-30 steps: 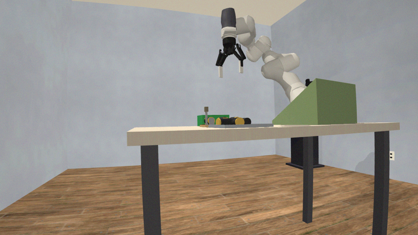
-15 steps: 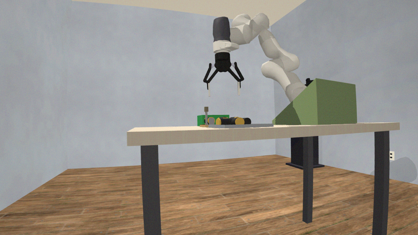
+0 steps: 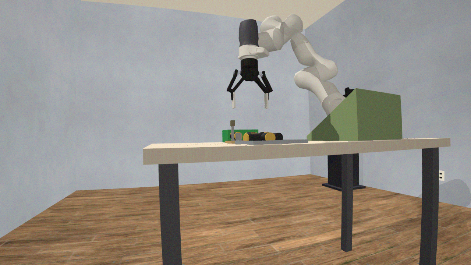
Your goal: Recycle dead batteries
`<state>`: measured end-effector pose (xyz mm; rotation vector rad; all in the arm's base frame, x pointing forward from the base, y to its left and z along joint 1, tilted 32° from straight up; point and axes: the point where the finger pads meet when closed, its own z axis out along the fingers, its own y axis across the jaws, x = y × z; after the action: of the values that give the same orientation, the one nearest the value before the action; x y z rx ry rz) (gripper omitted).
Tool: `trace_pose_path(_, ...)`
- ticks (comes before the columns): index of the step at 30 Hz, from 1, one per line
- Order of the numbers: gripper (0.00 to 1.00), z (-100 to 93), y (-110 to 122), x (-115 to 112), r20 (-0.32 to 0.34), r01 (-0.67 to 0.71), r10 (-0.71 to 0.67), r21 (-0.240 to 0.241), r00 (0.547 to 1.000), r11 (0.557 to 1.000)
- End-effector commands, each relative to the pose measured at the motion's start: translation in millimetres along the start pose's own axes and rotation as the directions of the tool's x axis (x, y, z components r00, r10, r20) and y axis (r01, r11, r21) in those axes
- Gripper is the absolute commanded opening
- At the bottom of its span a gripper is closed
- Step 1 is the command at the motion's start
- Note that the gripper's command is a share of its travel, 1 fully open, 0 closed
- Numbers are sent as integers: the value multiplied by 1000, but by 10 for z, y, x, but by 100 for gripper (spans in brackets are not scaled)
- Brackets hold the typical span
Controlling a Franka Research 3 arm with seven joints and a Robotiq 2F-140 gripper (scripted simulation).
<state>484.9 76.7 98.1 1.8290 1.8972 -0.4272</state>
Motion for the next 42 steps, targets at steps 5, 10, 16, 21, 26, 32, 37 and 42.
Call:
trace_pose_path(5, 100, -22, 35, 19, -7, 72, -72, -10, 997, 997)
trace_pose_path(10, 100, -22, 35, 19, -7, 72, -72, -10, 997, 997)
trace_pose_path(16, 100, -22, 35, 19, -7, 72, -72, -10, 997, 997)
trace_pose_path(21, 100, -22, 35, 19, -7, 72, -72, -10, 997, 997)
trace_pose_path(26, 100, -22, 35, 19, -7, 72, -72, -10, 997, 997)
trace_pose_path(32, 29, -22, 35, 19, -7, 72, -72, -10, 997, 997)
trace_pose_path(37, 29, -23, 36, 20, -7, 72, -72, -10, 997, 997)
trace_pose_path(42, 29, -23, 36, 20, -7, 72, -72, -10, 997, 997)
